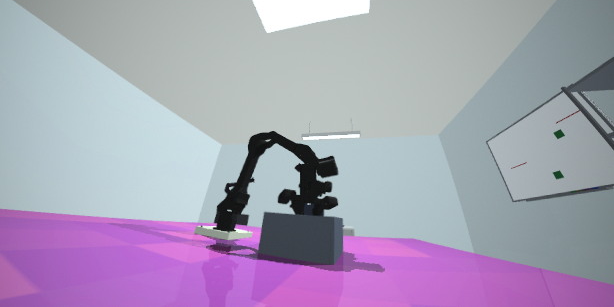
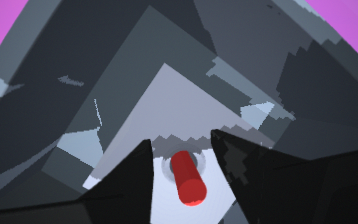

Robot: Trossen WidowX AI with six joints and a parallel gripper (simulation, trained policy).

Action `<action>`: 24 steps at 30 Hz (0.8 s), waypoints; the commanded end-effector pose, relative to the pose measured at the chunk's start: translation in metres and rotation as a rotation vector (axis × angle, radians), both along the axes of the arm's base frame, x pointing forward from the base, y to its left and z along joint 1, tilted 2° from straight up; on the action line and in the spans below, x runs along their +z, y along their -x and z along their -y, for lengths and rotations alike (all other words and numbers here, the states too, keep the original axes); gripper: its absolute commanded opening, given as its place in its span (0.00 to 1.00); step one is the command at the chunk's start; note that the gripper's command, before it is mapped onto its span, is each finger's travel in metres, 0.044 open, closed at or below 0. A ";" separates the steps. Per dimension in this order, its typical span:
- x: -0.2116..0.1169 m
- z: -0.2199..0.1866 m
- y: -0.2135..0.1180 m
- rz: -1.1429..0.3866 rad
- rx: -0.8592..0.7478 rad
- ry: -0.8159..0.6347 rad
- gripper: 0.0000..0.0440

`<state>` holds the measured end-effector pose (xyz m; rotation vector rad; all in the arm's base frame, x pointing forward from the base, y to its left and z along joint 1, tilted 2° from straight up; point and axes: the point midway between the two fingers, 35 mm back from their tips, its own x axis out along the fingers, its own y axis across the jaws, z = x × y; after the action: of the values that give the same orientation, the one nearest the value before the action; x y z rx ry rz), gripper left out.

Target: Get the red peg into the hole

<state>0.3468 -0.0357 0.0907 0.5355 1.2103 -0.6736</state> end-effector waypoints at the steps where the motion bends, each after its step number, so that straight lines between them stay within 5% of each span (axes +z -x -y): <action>1: 0.007 0.001 -0.008 0.004 0.021 -0.009 0.46; 5: 0.016 0.001 -0.016 0.001 0.032 -0.026 0.57; 13: 0.030 -0.006 -0.035 -0.011 0.048 -0.088 1.00; 24: 0.059 -0.026 -0.062 0.022 0.105 -0.169 1.00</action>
<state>0.3839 -0.0300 0.1259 0.5774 1.3551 -0.5896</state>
